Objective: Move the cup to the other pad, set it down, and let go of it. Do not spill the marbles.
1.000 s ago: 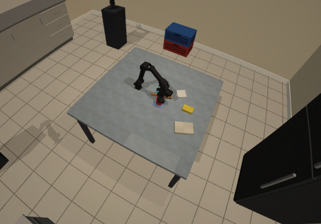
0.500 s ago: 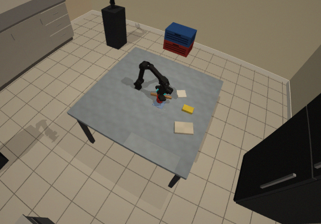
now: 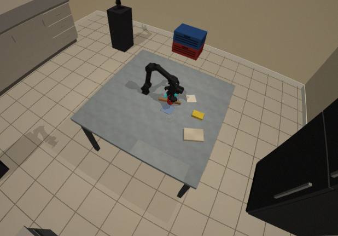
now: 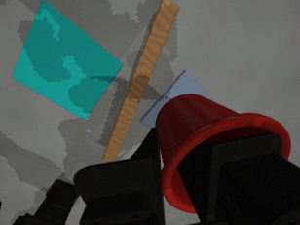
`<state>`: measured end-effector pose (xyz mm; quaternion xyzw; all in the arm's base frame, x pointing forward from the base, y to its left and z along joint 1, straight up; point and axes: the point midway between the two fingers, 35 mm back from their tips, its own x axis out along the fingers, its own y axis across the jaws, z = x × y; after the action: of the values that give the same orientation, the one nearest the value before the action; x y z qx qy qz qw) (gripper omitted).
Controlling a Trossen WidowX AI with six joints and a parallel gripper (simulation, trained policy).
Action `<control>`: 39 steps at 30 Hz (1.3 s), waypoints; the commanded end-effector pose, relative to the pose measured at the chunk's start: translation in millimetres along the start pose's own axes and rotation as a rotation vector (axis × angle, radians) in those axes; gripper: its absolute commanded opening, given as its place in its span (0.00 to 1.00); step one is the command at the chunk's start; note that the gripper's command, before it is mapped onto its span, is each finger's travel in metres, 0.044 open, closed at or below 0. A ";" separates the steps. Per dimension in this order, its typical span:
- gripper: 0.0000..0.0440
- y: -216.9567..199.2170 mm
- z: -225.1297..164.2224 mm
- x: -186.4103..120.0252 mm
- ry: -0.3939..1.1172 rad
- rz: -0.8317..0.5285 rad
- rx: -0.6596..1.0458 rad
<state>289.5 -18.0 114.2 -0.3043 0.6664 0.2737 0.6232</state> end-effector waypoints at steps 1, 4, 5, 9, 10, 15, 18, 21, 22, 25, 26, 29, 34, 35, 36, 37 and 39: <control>0.00 5.9 8.5 -10.2 -0.026 -0.024 -0.022; 0.00 11.5 15.7 -13.1 -0.037 -0.035 -0.042; 0.00 13.5 18.1 -14.0 -0.041 -0.039 -0.048; 0.00 21.7 27.6 -16.9 -0.056 -0.053 -0.074; 0.00 23.9 29.9 -17.3 -0.059 -0.057 -0.080; 0.00 35.4 41.2 -18.8 -0.076 -0.072 -0.111; 0.00 42.9 47.6 -18.9 -0.086 -0.080 -0.128; 0.00 50.8 53.8 -18.5 -0.096 -0.087 -0.146; 0.00 53.5 55.8 -18.2 -0.099 -0.090 -0.151; 0.00 62.0 61.4 -17.0 -0.108 -0.095 -0.168; 0.00 65.0 63.2 -16.5 -0.110 -0.096 -0.173; 0.00 73.8 68.3 -14.5 -0.117 -0.099 -0.186; 0.00 88.1 75.6 -10.1 -0.128 -0.104 -0.205; 0.00 90.8 76.8 -9.1 -0.130 -0.105 -0.208; 0.00 93.5 77.9 -7.9 -0.131 -0.106 -0.211; 0.00 96.0 78.9 -6.6 -0.133 -0.107 -0.213; 0.00 100.9 80.6 -3.7 -0.136 -0.108 -0.217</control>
<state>271.3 103.7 110.7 -0.3841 0.5789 0.3314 0.6384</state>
